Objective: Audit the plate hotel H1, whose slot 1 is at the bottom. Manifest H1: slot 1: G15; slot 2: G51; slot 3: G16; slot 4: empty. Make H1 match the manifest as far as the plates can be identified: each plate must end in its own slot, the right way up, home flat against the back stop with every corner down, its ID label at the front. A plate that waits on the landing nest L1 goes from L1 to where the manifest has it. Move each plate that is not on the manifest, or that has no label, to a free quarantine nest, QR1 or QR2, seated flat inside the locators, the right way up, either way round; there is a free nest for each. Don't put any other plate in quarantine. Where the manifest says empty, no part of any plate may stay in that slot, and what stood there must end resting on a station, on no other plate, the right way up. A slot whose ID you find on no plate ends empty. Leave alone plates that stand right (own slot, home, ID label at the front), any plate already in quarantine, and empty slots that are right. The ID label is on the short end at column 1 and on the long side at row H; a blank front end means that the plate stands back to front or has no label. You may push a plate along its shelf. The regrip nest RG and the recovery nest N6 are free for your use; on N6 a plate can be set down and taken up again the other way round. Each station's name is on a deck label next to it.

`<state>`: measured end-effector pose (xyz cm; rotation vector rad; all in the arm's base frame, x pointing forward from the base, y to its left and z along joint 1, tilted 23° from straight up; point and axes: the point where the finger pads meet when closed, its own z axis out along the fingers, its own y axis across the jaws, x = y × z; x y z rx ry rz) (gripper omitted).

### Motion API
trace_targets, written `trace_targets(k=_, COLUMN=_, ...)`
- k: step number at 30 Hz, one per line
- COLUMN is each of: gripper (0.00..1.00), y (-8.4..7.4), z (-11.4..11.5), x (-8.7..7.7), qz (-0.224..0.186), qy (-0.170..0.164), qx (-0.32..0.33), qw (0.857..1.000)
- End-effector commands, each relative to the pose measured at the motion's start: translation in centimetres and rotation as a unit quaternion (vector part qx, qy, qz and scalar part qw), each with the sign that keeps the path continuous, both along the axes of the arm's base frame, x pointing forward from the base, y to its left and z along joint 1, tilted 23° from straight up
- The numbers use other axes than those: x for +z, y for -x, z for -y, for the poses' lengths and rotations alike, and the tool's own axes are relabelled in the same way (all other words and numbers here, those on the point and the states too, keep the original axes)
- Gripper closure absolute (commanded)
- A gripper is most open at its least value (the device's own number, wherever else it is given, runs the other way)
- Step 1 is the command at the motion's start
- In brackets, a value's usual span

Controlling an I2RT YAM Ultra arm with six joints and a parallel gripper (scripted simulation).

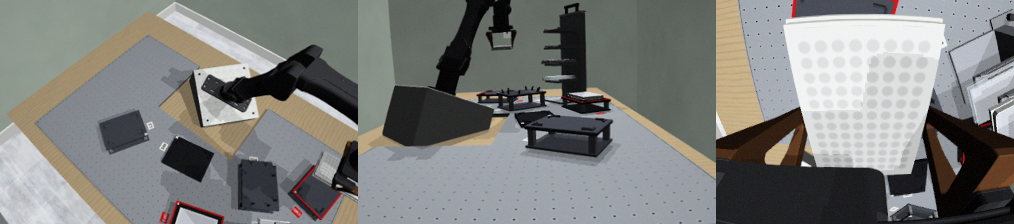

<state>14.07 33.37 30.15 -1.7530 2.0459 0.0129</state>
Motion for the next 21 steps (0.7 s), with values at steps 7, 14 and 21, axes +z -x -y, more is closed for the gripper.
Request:
trace_targets(k=7, gripper=0.14, y=2.6, z=-5.0, x=-1.1, qz=0.067, qy=0.038, qx=0.189, qw=0.979)
trace_targets(k=14, gripper=0.14, y=1.8, z=-6.1, x=-2.1, qz=0.105, qy=0.131, qx=0.367, qw=0.915)
trace_targets(k=21, gripper=0.14, y=1.4, z=-5.7, x=-4.1, qz=0.146, qy=0.194, qx=0.513, qw=0.823)
